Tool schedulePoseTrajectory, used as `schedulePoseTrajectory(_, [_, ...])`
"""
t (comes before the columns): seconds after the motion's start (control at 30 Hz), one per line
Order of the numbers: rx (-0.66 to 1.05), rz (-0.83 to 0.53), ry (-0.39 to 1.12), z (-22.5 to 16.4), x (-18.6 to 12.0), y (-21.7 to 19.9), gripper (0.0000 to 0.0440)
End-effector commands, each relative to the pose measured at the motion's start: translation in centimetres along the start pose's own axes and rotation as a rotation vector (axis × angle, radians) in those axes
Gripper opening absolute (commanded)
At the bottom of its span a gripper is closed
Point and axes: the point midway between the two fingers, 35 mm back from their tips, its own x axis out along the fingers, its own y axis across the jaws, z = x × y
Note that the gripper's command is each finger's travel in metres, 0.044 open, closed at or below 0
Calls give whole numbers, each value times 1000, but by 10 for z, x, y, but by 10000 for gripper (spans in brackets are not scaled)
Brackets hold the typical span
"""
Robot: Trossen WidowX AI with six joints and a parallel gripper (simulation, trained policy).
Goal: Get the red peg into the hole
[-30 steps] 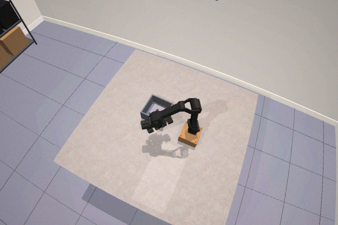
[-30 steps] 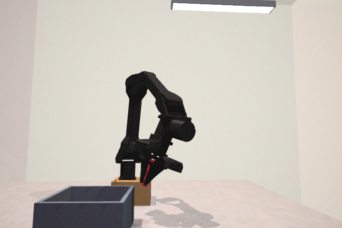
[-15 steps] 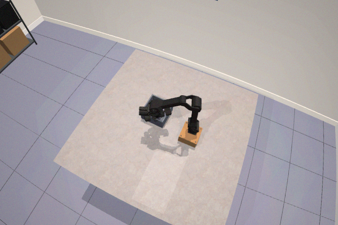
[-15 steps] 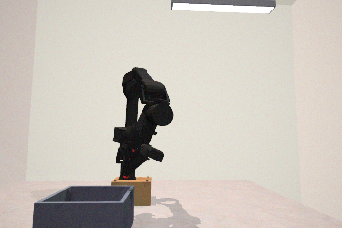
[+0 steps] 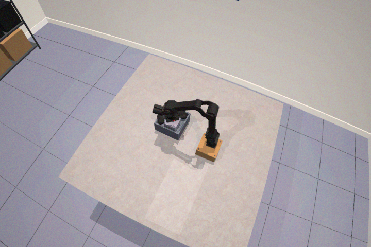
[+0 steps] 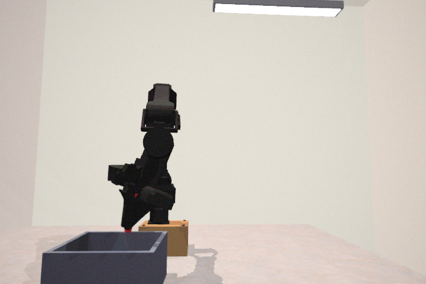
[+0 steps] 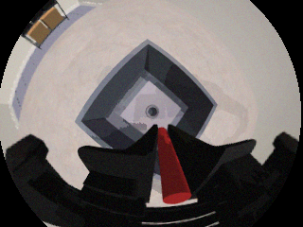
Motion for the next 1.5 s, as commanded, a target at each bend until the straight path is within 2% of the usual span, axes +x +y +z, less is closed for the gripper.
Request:
schedulePoseTrajectory(0.0, [-19,11,23,8,13,2,0])
schedulePoseTrajectory(0.3, [-85,52,72,16,44,7,11])
schedulePoseTrajectory(0.5, [-126,62,121,12,63,9,146])
schedulePoseTrajectory(0.57, [-138,71,127,16,66,11,157])
schedulePoseTrajectory(0.63, [-145,78,135,20,68,13,204])
schedulePoseTrajectory(1.0, [-143,163,175,50,58,44,440])
schedulePoseTrajectory(1.3, [-139,297,163,77,33,82,440])
schedulePoseTrajectory(1.47, [-139,303,161,79,32,84,440])
